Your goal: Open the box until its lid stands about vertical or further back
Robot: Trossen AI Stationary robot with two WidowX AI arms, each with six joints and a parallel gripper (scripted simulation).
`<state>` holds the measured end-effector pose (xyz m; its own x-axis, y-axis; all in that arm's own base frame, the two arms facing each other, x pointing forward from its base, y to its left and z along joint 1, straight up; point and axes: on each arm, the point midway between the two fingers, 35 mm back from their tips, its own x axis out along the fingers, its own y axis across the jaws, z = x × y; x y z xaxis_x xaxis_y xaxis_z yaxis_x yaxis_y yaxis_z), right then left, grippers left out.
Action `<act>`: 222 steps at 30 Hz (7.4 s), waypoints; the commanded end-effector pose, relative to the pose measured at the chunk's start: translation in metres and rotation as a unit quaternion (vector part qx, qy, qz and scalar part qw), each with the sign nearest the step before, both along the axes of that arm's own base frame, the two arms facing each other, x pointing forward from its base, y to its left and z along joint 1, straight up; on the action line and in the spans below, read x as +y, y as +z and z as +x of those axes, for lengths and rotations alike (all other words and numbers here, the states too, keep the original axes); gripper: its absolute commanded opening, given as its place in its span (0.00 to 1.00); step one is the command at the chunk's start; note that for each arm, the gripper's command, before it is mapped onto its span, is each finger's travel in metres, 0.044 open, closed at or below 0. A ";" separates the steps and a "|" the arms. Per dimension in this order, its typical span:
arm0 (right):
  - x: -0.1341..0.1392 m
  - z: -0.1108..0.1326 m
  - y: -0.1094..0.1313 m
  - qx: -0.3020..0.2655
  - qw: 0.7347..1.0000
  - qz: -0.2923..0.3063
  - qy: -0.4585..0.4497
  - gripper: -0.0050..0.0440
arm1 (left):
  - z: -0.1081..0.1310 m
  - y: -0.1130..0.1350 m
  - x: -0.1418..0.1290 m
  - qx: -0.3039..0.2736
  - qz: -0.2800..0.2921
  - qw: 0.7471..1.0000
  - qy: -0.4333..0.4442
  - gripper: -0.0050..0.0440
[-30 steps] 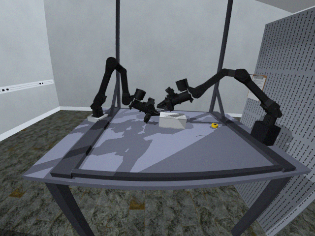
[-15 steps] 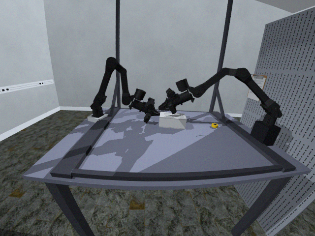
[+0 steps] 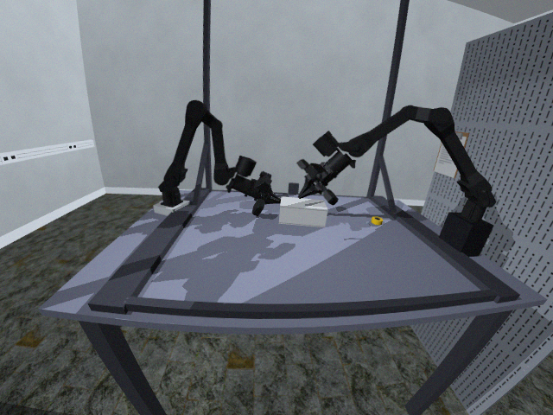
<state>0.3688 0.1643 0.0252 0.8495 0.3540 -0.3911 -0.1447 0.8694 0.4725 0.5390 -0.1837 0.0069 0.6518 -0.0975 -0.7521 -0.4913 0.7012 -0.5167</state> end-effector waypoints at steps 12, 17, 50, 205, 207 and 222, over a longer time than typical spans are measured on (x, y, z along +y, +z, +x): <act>0.002 0.002 0.007 -0.009 1.000 0.004 0.001 0.12 | -0.062 0.024 0.025 0.145 -0.172 0.935 0.275 0.09; 0.002 0.002 0.007 -0.009 1.000 0.004 0.001 0.12 | -0.061 0.022 0.023 0.145 -0.171 0.935 0.274 0.05; 0.002 0.002 0.007 -0.009 1.000 0.004 0.001 0.12 | -0.060 0.000 0.023 0.145 -0.168 0.936 0.273 0.00; 0.002 -0.004 0.049 -0.014 1.000 0.006 0.003 0.12 | -0.059 -0.026 0.023 0.145 -0.168 0.936 0.273 0.00; 0.002 -0.004 0.049 -0.014 1.000 0.006 0.003 0.12 | -0.059 -0.026 0.023 0.145 -0.168 0.936 0.273 0.00; 0.000 -0.003 0.057 -0.016 1.000 0.007 0.003 0.12 | -0.059 -0.026 0.023 0.145 -0.168 0.936 0.273 0.00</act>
